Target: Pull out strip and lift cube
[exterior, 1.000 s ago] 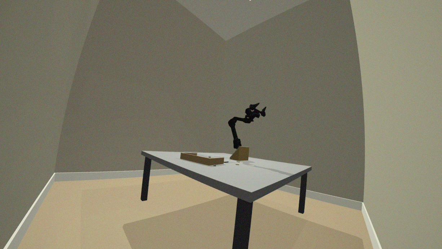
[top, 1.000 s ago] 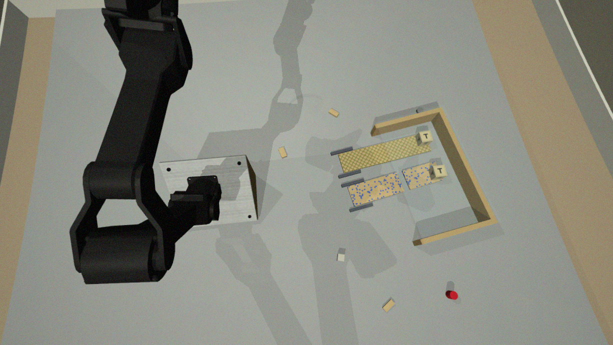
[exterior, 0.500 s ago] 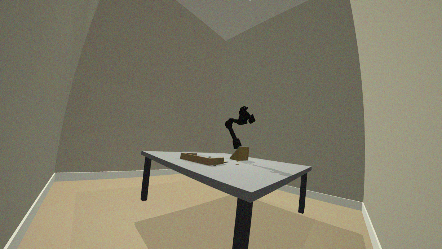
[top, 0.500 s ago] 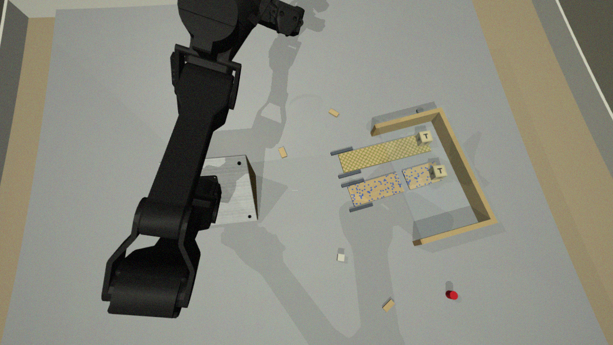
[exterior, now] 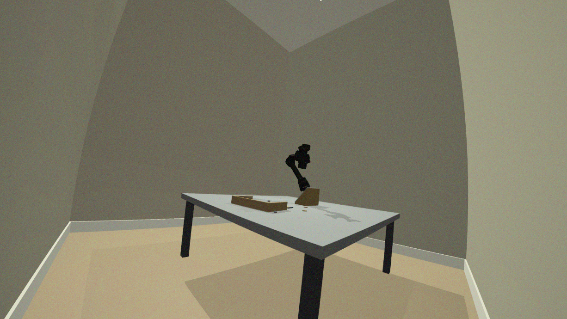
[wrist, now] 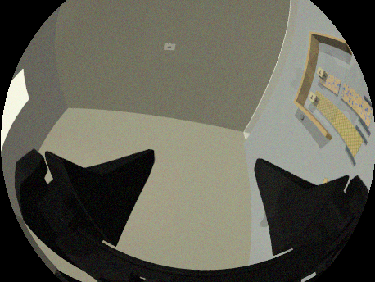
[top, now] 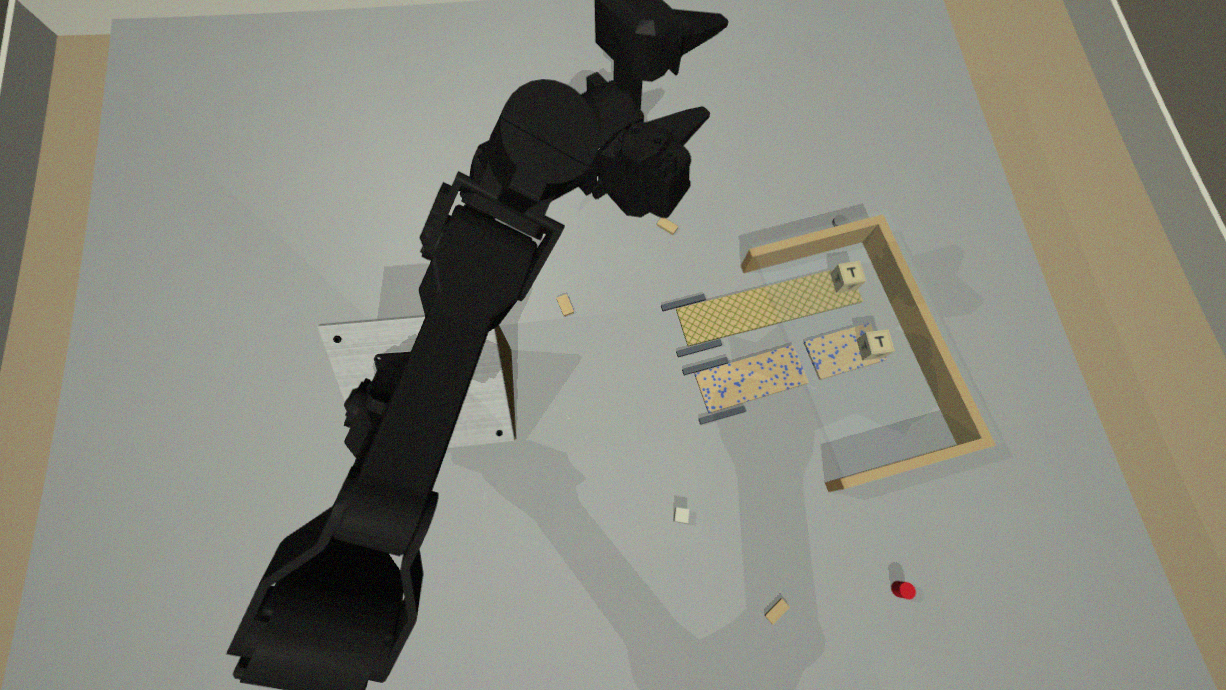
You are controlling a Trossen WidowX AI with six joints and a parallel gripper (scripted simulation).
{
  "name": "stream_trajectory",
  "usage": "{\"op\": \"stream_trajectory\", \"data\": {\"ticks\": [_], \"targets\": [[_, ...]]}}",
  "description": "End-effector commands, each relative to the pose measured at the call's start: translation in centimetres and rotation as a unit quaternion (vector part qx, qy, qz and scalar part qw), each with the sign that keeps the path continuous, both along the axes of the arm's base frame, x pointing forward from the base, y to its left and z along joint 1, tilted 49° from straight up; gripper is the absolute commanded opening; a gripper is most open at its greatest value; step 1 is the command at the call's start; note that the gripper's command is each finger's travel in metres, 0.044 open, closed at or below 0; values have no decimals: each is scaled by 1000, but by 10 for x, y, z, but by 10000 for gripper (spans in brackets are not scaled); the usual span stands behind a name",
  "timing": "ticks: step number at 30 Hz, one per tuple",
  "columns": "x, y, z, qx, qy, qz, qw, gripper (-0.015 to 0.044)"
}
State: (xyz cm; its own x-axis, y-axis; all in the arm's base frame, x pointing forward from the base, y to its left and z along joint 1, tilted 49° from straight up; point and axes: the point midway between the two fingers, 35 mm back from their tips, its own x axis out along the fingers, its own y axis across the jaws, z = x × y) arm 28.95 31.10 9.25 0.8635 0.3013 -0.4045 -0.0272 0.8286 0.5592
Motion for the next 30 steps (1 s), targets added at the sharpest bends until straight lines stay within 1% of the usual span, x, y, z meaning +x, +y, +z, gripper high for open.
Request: {"op": "stream_trajectory", "data": {"ticks": [1,4,8,15,17,30], "targets": [[21,-76,-4,-243,-43,-27,969,400],[26,-105,-5,-336,-45,-33,940,400],[29,-144,-4,-456,-34,-36,889,400],[24,-210,-2,-644,17,-25,764,400],[23,-215,-2,-657,23,-23,754,400],[23,-215,-2,-657,23,-23,754,400]]}}
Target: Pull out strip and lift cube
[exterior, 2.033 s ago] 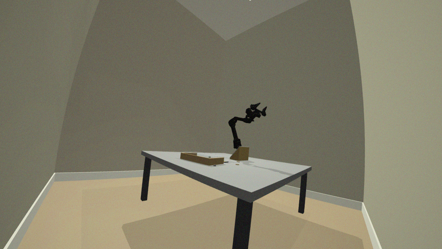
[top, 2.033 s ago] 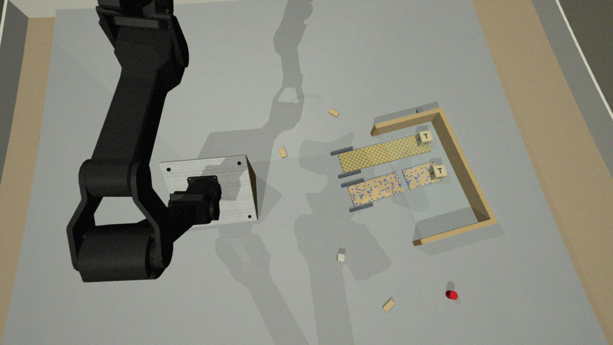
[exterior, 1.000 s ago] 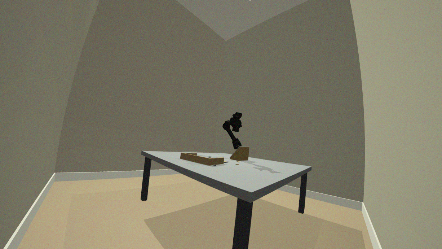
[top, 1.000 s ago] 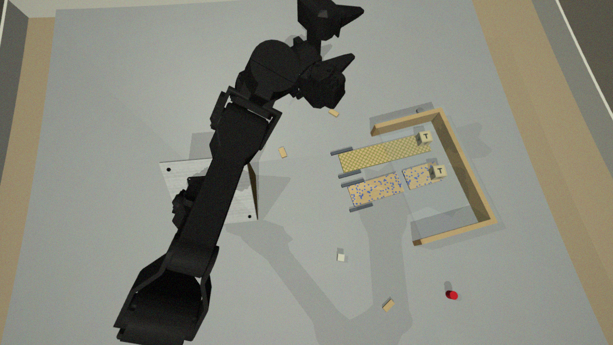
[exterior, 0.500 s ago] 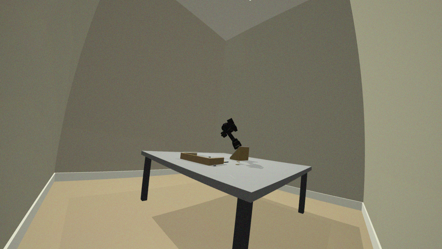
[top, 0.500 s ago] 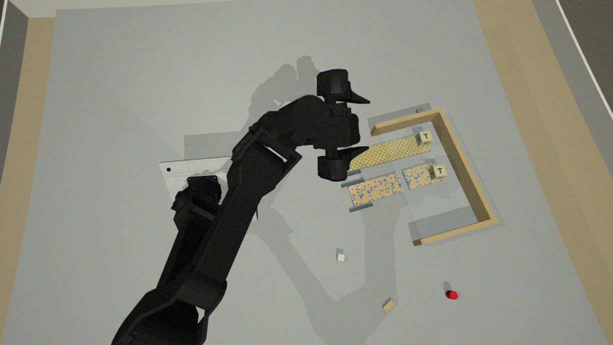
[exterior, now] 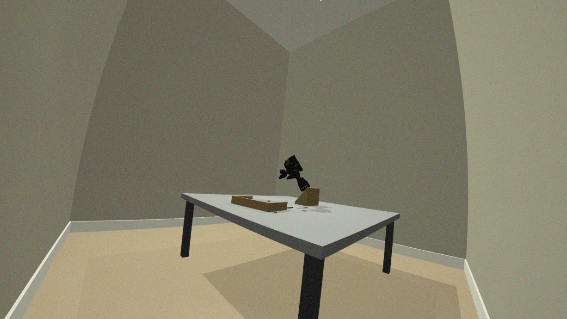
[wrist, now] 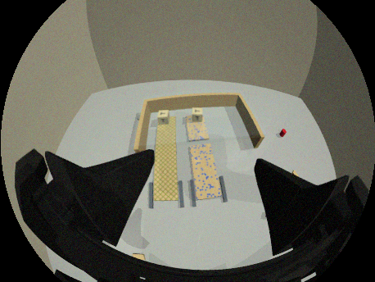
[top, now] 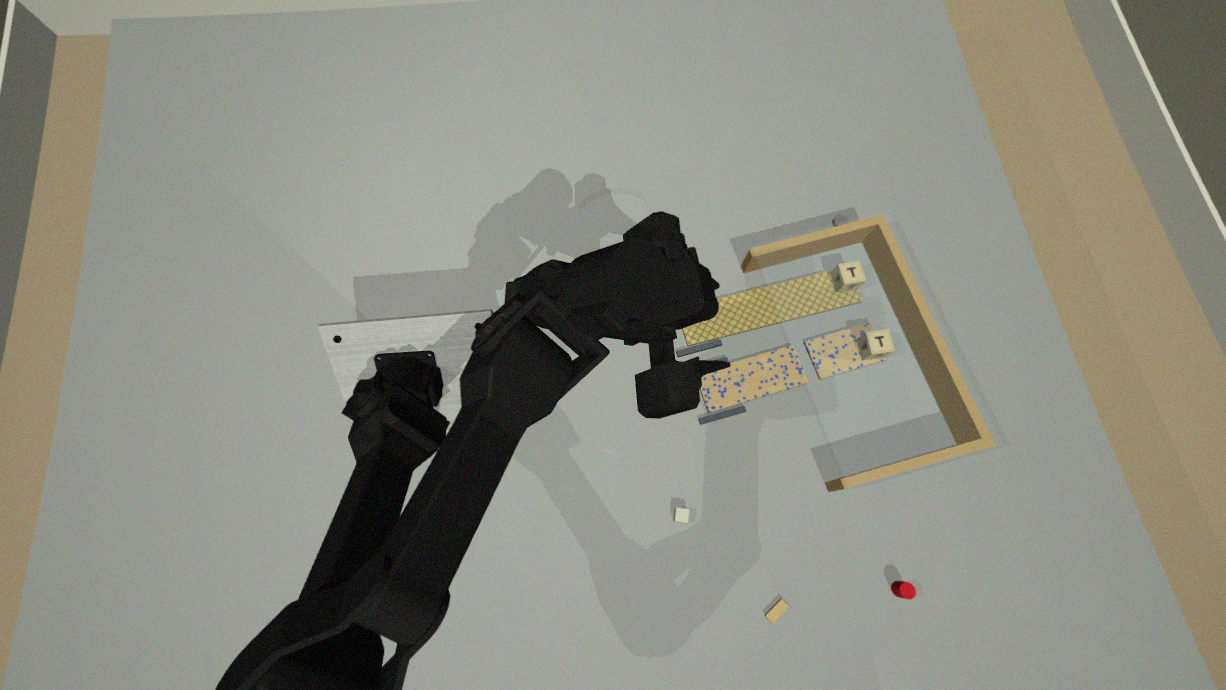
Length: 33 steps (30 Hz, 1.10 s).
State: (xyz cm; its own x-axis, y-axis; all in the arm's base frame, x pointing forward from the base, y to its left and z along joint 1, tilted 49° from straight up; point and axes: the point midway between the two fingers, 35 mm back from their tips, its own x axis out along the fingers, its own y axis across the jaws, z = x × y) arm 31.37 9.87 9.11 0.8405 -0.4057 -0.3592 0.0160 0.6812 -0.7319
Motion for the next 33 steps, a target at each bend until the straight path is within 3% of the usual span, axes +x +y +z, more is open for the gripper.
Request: {"op": "stream_trajectory", "data": {"ticks": [1,11,26,33], "targets": [[-1,-2,0,-9,3,-1,1000,400],[-1,-2,0,-9,3,-1,1000,400],[60,-10,-79,-24,237,-142,961,6],[57,-29,-118,-39,346,-256,902,0]]}}
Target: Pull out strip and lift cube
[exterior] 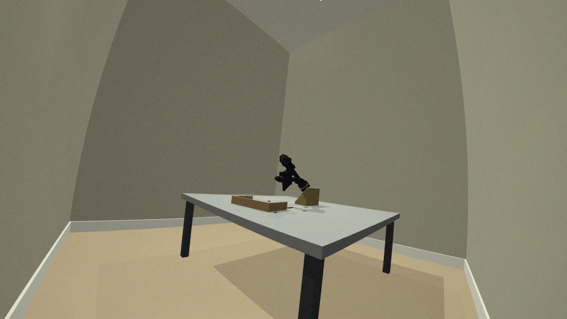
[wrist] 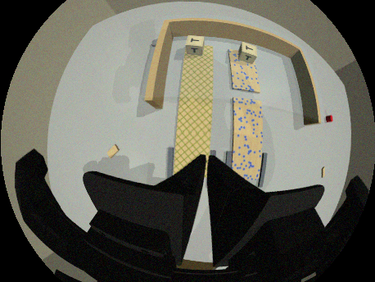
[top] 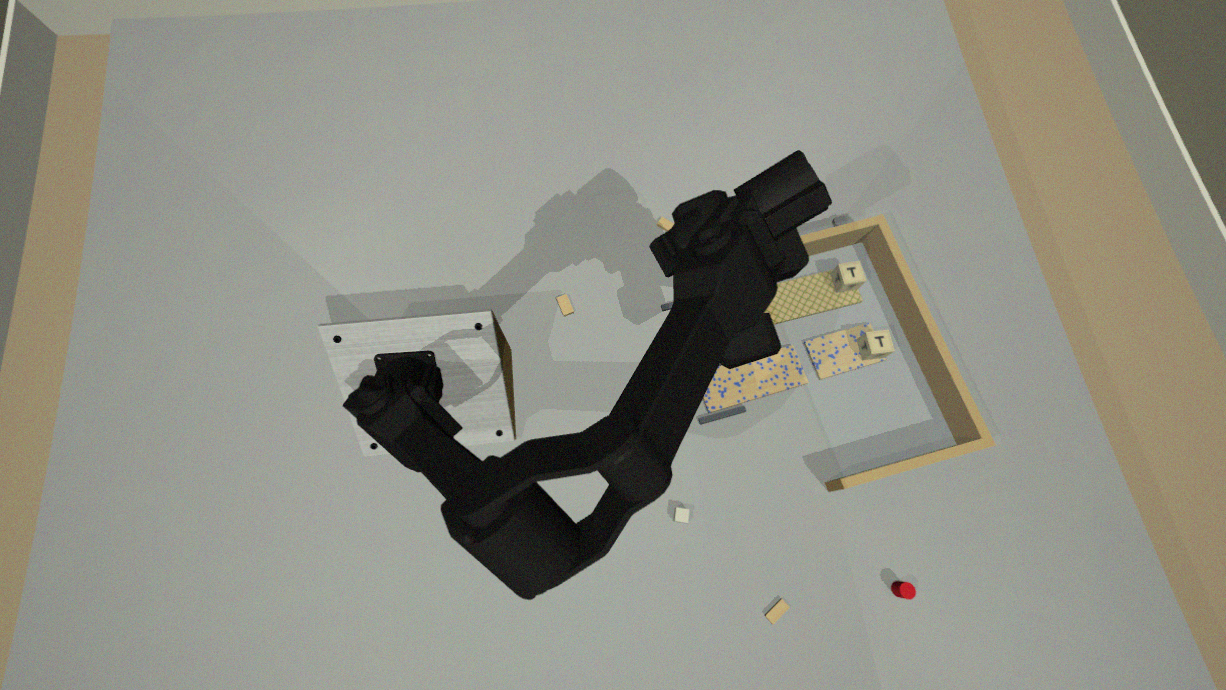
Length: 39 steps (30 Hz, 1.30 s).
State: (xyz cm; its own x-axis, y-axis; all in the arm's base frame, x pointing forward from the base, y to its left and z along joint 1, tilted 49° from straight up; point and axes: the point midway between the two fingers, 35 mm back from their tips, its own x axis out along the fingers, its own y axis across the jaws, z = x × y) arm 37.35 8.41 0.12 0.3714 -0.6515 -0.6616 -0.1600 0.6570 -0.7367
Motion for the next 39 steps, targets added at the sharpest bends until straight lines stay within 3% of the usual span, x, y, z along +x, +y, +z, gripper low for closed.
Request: {"op": "stream_trajectory", "data": {"ticks": [1,39], "targets": [[-6,-18,-32,-25,103,-112,988,0],[-1,-50,-66,-30,115,-125,985,0]]}}
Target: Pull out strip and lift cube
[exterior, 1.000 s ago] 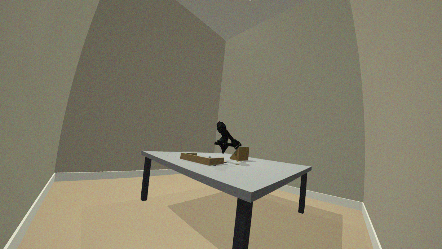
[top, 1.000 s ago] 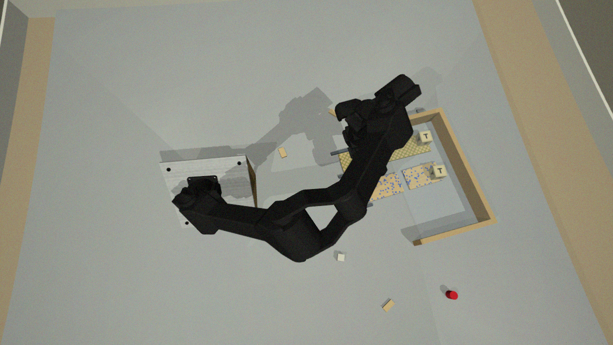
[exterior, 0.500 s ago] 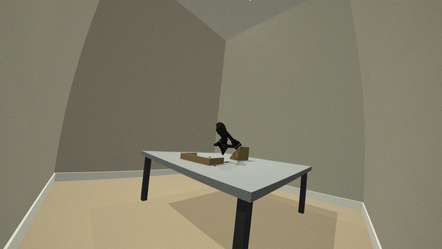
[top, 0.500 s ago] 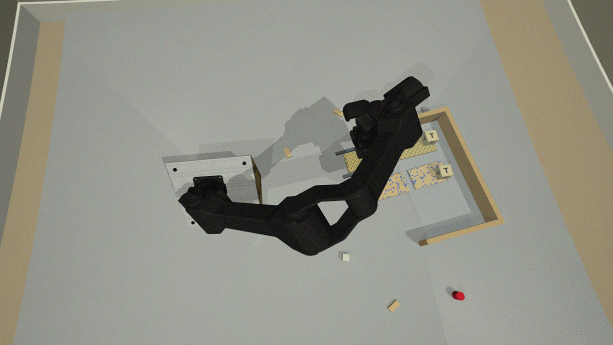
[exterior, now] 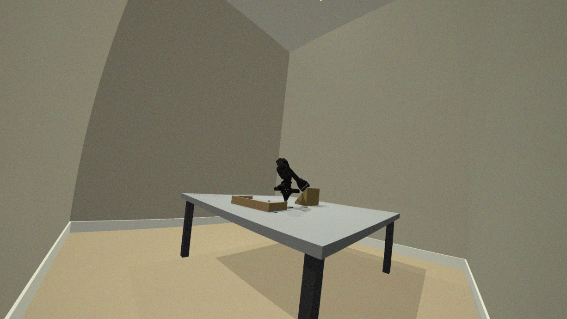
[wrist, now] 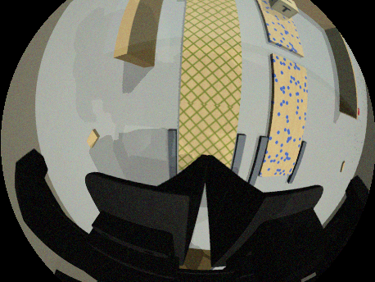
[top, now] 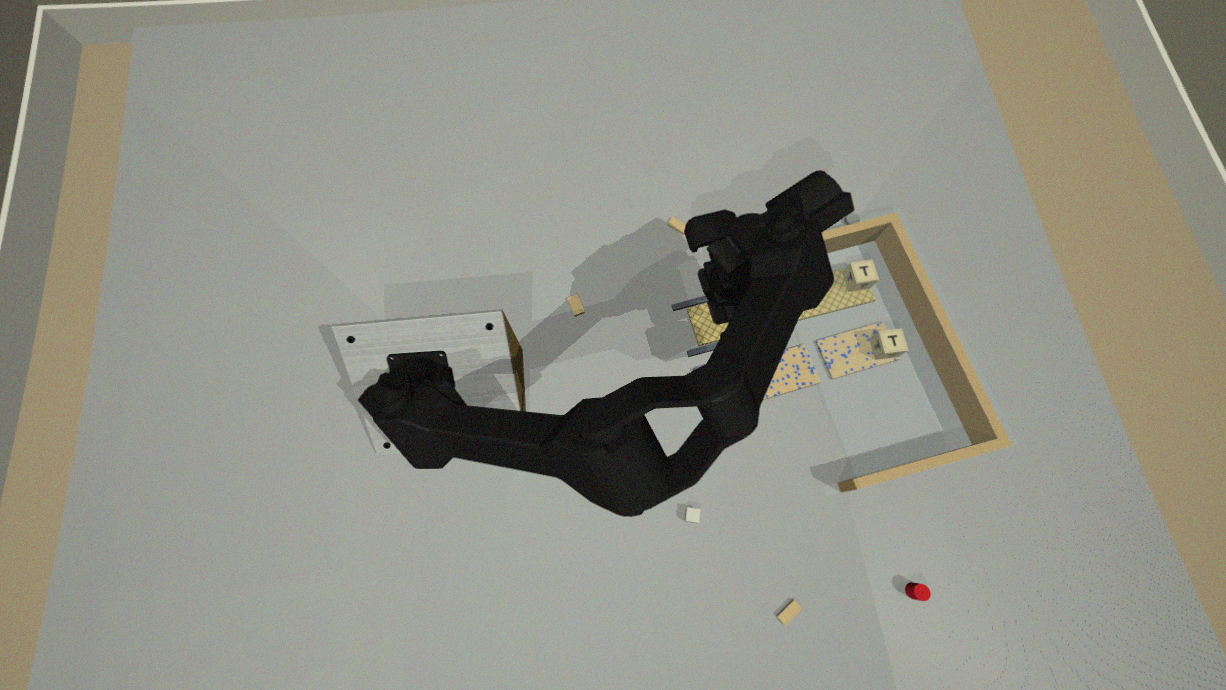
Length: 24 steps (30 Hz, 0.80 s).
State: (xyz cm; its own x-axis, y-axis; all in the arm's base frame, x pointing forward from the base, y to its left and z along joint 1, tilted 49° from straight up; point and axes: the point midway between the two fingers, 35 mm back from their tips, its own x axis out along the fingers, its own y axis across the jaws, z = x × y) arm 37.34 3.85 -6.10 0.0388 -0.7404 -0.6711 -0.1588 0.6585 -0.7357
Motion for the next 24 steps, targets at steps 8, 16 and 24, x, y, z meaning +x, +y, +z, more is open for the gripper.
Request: {"op": "stream_trajectory", "data": {"ticks": [8,16,24], "targets": [[-2,-15,-12,-3,2,2,1000,0],[-3,-25,-20,-4,2,2,1000,0],[-3,-26,-21,-4,2,2,1000,0]]}}
